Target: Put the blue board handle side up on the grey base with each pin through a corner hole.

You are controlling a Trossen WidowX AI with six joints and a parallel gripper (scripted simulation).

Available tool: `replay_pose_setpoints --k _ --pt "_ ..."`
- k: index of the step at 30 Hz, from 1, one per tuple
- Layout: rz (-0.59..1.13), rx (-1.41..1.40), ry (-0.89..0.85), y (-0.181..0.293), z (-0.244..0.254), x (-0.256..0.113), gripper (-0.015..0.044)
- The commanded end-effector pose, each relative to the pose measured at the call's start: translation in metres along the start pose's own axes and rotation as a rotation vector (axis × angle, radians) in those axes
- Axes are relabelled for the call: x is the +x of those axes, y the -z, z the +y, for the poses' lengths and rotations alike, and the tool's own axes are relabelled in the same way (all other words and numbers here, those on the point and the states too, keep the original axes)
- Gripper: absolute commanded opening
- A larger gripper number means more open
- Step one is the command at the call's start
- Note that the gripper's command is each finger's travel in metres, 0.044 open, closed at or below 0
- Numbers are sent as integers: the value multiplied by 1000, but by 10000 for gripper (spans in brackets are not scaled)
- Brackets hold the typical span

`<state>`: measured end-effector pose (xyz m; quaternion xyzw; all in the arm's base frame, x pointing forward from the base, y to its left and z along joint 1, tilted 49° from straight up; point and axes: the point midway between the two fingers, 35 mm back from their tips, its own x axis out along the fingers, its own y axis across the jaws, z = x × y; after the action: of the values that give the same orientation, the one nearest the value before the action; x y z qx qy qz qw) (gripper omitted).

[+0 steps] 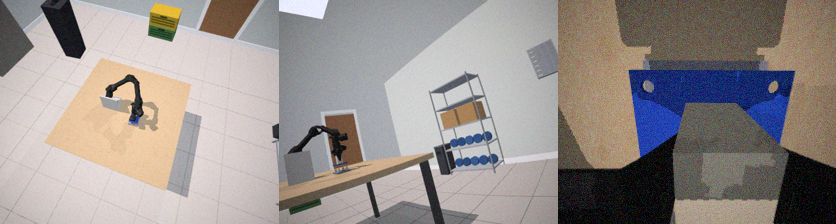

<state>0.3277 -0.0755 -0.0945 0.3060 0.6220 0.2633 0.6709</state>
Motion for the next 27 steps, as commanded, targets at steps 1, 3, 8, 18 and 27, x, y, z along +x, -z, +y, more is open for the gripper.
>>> replay_pose_setpoints --k 1,3,8,18,27 --pt "0 9 -6 2 1 5 0" --pt "0 9 -6 2 1 8 0" --pt "0 10 -6 2 2 14 0" --pt "0 1 -1 1 1 14 0" --pt "0 0 -1 0 1 17 0"
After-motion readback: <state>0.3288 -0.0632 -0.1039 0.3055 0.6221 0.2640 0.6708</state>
